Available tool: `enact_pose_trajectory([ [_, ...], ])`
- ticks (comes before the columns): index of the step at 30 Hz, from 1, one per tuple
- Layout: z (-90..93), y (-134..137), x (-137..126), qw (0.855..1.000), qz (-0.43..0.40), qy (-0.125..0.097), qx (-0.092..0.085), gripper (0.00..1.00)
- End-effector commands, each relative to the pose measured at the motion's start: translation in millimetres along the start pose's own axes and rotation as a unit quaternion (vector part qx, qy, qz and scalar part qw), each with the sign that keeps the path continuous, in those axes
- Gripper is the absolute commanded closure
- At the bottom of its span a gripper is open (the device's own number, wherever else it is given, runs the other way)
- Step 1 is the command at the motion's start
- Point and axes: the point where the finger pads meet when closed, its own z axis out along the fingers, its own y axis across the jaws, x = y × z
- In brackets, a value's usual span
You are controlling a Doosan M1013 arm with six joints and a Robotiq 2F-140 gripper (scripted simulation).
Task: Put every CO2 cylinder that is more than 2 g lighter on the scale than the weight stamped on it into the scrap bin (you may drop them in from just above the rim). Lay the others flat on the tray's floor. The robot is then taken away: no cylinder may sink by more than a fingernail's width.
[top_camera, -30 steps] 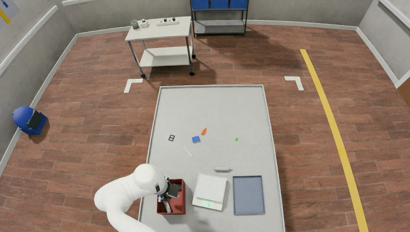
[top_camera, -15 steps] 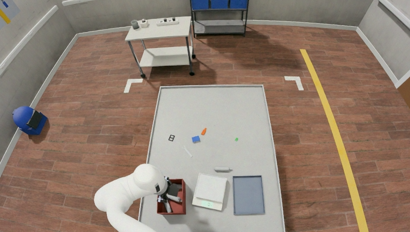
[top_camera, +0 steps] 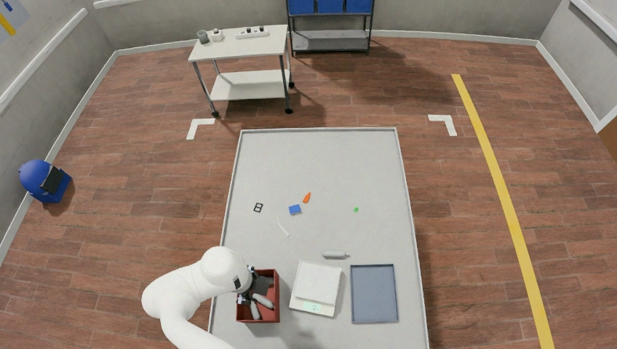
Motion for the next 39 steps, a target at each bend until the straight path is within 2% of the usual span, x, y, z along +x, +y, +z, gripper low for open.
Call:
enact_pose_trajectory([
  [1, 1.5, -1.6, -0.8, 1.000, 0.001, -0.001, 0.003, 0.60],
  [14, 0.0, -2.1, -1.2, 1.000, 0.001, -0.001, 0.003, 0.60],
  [23, -12.4, -2.3, -1.4, 1.000, 0.001, -0.001, 0.003, 0.60],
  [34, -37.3, -2.0, -1.5, 1.000, 0.001, -0.001, 0.003, 0.60],
  [39, -41.7, -1.9, -1.5, 1.000, 0.001, -0.001, 0.003, 0.60],
])
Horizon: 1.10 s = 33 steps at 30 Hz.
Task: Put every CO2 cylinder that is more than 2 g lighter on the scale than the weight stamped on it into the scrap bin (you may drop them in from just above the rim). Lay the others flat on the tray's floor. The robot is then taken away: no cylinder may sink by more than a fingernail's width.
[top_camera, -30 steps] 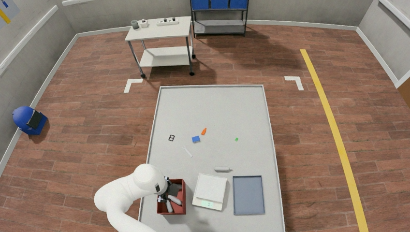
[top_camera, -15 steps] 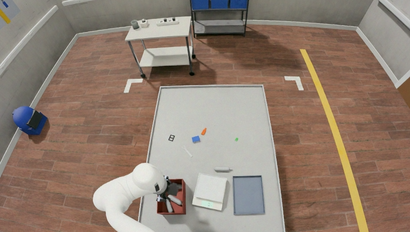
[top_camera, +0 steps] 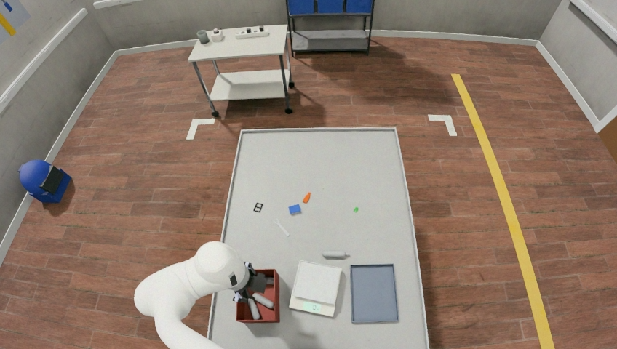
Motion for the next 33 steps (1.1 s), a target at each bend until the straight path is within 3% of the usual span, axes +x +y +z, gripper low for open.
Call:
enact_pose_trajectory([
  [1, -5.3, 1.0, 0.6, 1.000, 0.001, 0.002, -0.001, 0.60],
  [8, -4.2, -5.4, 4.4, 1.000, -0.003, 0.003, -0.003, 0.60],
  [11, -5.1, -35.1, 19.5, 1.000, -0.011, 0.004, -0.003, 0.60],
  [16, -6.8, -108.7, 73.2, 0.999, -0.038, 0.000, -0.004, 0.60],
  [18, -6.8, -108.7, 73.2, 0.999, -0.038, 0.000, -0.004, 0.60],
  [19, -7.0, -139.2, 101.1, 0.999, -0.045, 0.000, -0.004, 0.60],
  [32, -3.0, -249.0, 267.7, 0.996, -0.084, 0.000, -0.003, 0.60],
  [33, -2.6, -249.0, 267.7, 0.996, -0.084, 0.000, -0.003, 0.60],
])
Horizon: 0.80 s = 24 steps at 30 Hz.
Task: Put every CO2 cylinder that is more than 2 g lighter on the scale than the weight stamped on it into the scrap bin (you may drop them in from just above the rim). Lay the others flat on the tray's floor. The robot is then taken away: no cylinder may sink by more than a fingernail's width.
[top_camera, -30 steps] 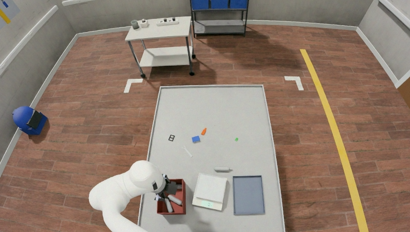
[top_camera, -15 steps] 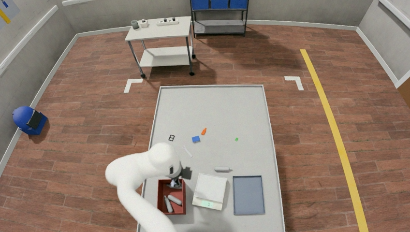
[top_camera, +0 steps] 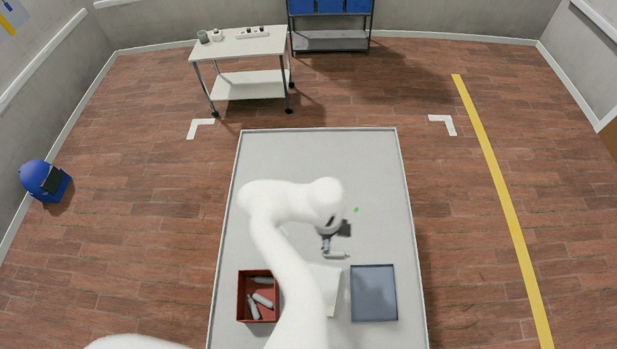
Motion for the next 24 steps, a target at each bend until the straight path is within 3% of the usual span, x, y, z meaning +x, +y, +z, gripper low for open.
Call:
enact_pose_trajectory([
  [1, 3.7, -16.6, 34.3, 1.000, -0.007, -0.005, -0.006, 0.60],
  [5, 7.2, -17.1, 34.4, 1.000, -0.007, -0.005, -0.006, 0.60],
  [10, 26.8, -13.9, 33.8, 1.000, -0.008, -0.004, -0.006, 0.60],
  [17, 68.1, -13.3, 33.9, 1.000, -0.008, -0.003, -0.006, 0.60],
  [19, 68.1, -13.3, 33.9, 1.000, -0.008, -0.003, -0.006, 0.60],
  [24, 102.8, -12.8, 34.0, 1.000, -0.008, -0.003, -0.006, 0.60],
])
